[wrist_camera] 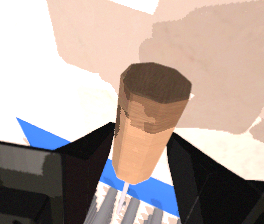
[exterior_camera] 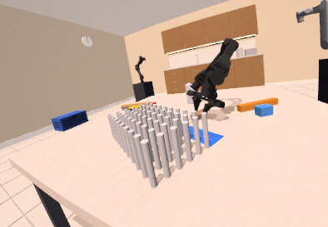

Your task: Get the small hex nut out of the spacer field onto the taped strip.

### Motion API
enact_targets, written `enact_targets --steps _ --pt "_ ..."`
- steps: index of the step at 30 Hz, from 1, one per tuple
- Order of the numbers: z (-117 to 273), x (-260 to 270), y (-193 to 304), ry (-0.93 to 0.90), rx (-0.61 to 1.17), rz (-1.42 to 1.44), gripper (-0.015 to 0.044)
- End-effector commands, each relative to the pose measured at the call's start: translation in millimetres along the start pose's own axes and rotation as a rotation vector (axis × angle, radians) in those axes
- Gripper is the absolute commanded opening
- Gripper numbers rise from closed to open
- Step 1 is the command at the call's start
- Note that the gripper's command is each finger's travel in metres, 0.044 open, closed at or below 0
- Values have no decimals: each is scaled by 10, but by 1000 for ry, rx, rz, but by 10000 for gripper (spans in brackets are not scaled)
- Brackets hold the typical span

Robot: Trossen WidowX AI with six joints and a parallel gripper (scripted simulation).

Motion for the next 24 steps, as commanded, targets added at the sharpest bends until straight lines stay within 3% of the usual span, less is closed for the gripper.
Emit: enact_targets --steps 1,24 --pt "14 1 -30 -2 3 -4 0" --pt "69 -17 -182 -1 2 -4 0"
Point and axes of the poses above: the point midway between the two fingers, 35 mm back from their tips, its own z axis back along the fingers, its own x axis across the jaws, y = z × x, the point moved 2 cm from there along z, back along the fingers, and after that the axes turned 7 degrees about z, right-handed, at the moved point
